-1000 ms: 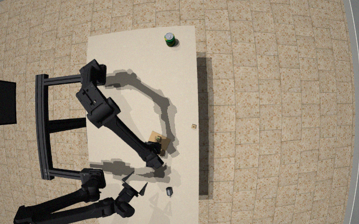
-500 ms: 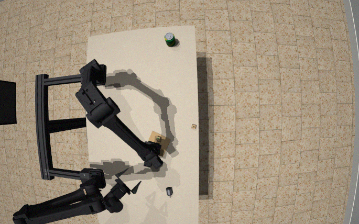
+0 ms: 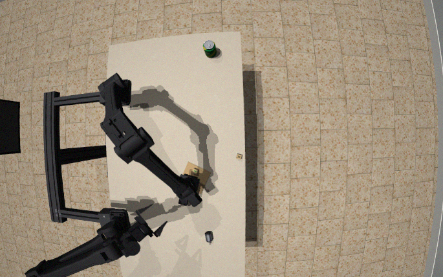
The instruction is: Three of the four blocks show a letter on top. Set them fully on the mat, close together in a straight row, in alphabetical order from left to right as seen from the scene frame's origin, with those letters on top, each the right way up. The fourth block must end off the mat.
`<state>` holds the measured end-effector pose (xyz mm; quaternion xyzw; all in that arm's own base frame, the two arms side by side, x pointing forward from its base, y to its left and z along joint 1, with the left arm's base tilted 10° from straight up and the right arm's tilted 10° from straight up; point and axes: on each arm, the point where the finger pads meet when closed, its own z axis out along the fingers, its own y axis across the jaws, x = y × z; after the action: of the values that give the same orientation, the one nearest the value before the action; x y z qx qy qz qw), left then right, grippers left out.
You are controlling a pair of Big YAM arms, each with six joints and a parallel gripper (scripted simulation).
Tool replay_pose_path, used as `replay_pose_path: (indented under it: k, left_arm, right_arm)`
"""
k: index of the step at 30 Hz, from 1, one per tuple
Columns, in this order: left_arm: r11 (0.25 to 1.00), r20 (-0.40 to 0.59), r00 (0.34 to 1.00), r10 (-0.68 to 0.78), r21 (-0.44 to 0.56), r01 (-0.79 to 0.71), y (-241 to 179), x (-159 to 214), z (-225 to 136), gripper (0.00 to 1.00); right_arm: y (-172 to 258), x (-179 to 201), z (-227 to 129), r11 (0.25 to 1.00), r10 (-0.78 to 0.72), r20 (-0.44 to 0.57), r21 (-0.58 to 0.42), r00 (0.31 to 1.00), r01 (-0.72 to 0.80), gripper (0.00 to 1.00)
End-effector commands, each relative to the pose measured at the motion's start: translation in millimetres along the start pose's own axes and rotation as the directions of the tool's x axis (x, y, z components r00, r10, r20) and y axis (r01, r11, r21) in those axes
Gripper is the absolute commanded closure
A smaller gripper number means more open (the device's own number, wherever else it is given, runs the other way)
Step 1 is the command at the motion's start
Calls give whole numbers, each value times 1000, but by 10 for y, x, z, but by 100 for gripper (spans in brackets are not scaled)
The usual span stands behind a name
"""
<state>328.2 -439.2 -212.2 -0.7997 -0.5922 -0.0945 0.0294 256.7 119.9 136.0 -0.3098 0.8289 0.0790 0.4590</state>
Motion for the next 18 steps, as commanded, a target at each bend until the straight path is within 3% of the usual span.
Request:
replay_pose_path:
  k: [1,10,12,17,18]
  left_arm:
    - [999,41,999,-7,-38,8,352,-112,40,80]
    - [1000,29,1000,-1,-24,1,186,-142,286,80]
    - [999,39,999,3,-37,-2,200,-178,105,80]
    - [999,36,999,-2,-33,4,158,-100,113,80]
    - [999,36,999,-2,-32,4,157,-99,114,68]
  right_arm:
    - [85,-280,-141,998,56,24,33,998,-57,0]
    - [238,-280,-200,994,80,-2,70,997,-80,0]
    - [268,-278,-215,993,82,-8,81,997,-81,0]
    - [330,-294,-262,991,89,-13,103,996,-88,0]
    - [330,-294,-262,991,89,-13,103,996,-88,0]
